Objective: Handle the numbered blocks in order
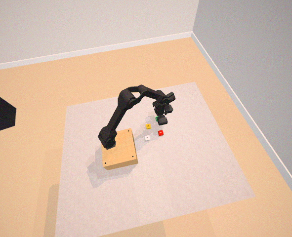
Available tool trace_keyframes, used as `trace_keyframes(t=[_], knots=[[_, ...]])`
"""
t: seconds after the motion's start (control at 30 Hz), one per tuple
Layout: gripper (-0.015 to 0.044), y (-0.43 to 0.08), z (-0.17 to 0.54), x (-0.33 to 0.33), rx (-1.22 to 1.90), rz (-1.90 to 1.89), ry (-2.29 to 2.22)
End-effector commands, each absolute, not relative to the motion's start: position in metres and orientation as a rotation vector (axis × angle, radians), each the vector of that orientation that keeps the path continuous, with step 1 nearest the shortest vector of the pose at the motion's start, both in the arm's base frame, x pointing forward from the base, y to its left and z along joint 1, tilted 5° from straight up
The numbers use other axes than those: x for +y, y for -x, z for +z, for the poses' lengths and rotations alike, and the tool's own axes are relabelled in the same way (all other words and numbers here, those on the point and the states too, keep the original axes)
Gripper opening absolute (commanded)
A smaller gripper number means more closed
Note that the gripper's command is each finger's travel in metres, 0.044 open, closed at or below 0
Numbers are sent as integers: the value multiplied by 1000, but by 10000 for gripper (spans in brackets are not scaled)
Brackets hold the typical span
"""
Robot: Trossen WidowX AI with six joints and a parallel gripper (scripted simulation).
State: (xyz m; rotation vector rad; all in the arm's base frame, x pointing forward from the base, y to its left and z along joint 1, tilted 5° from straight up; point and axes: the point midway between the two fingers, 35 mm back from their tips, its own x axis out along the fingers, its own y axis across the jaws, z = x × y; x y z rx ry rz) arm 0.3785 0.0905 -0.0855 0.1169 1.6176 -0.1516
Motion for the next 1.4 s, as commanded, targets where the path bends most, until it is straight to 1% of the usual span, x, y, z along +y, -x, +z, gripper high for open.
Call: trace_keyframes(t=[0.0,0.37,0.7,0.73,0.8,0.9,1.07,1.13,1.27,1.37], knots=[[120,-379,-86,90,1616,-157,-121],[120,-379,-86,90,1616,-157,-121],[383,-379,-86,90,1616,-157,-121],[400,-379,-86,90,1616,-157,-121],[400,-379,-83,90,1616,-156,-121],[400,-381,-53,91,1616,-156,-121],[400,-381,-50,91,1616,-156,-121],[348,-383,-37,92,1616,-156,-121],[242,-385,28,93,1616,-156,-121],[164,-385,31,93,1616,-156,-121]])
